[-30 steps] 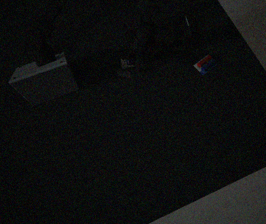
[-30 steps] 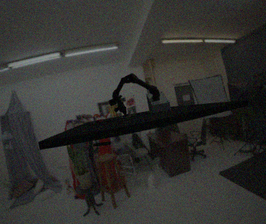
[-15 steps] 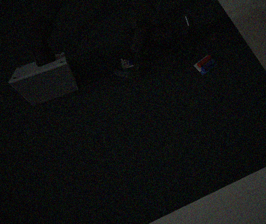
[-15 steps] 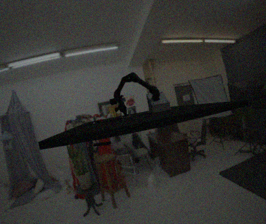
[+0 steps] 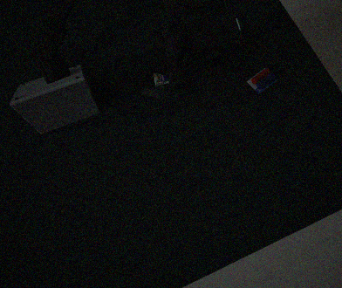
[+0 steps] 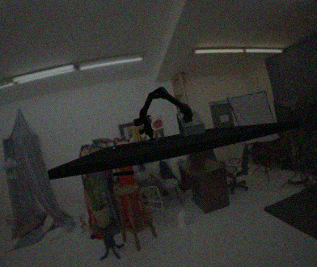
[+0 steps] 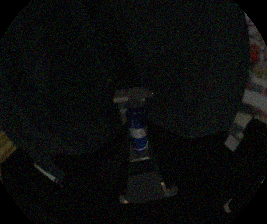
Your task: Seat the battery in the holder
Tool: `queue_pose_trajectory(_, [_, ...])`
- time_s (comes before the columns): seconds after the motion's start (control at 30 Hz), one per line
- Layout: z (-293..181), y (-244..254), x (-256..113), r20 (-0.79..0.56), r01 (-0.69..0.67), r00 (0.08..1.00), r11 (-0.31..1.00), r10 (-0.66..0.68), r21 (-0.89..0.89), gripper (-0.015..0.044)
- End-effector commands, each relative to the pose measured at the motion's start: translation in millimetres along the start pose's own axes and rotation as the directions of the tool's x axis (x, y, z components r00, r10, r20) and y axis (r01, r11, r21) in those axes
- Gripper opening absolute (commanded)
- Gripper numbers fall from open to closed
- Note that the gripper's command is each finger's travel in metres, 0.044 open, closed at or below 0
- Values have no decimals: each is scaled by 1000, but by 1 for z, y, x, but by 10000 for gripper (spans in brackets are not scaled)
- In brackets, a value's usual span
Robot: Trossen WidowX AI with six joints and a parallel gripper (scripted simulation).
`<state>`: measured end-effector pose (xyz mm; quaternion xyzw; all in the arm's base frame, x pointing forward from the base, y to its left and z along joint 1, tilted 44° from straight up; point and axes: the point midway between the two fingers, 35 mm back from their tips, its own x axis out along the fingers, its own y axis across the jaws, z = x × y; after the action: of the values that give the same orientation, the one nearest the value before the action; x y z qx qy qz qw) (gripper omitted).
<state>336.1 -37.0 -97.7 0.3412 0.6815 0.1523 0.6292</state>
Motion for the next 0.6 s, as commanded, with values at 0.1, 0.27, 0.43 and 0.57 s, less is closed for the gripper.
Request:
queue_pose_trajectory(0.1, [0,2,1,31,-2,1000,1000,2,-5,70])
queue_pose_trajectory(0.27, [-1,2,1,49,0,999,1000,0,-5,70])
queue_pose_trajectory(0.43, [-2,2,1,52,0,999,1000,0,-5,70])
queue_pose_trajectory(0.57, [-4,2,1,55,1,998,1000,-1,-5,70])
